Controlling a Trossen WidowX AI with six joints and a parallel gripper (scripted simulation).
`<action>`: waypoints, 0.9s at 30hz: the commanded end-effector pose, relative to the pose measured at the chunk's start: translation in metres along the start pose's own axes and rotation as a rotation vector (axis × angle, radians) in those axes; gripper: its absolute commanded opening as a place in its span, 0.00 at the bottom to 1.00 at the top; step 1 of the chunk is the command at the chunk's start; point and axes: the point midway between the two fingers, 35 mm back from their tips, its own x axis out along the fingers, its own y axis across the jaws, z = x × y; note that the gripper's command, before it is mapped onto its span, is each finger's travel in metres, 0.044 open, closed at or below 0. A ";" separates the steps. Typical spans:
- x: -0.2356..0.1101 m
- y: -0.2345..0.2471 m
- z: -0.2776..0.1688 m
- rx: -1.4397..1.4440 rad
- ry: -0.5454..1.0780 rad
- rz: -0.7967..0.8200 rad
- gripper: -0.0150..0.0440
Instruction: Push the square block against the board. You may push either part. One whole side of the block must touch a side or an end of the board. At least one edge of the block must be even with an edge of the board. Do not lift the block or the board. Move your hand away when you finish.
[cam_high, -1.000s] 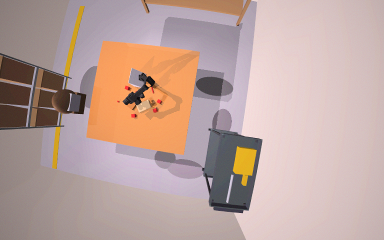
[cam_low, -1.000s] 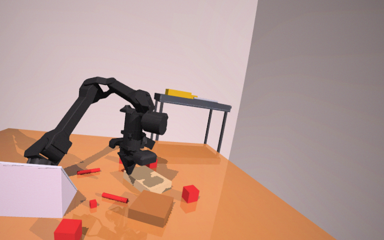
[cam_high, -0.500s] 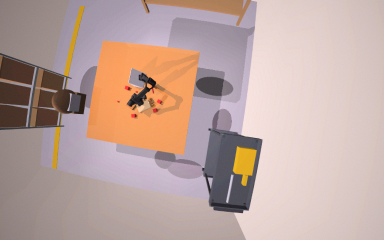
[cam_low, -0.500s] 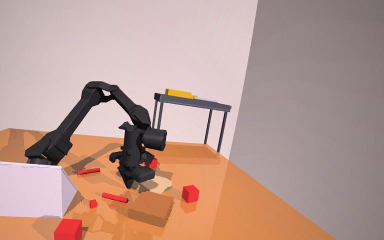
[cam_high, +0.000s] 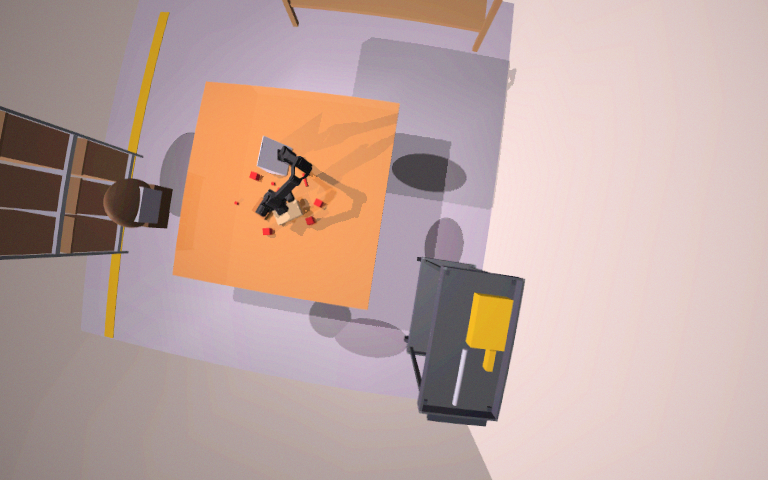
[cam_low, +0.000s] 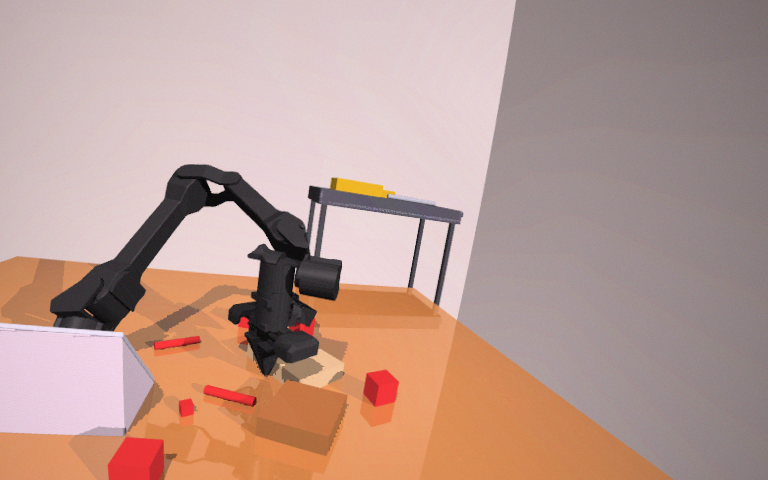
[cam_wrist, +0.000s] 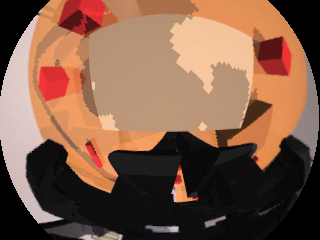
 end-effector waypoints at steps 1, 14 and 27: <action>-0.001 0.000 0.008 -0.003 -0.006 -0.001 0.25; -0.001 0.000 0.026 -0.004 -0.007 -0.001 0.25; -0.001 0.001 0.040 -0.004 -0.008 0.000 0.25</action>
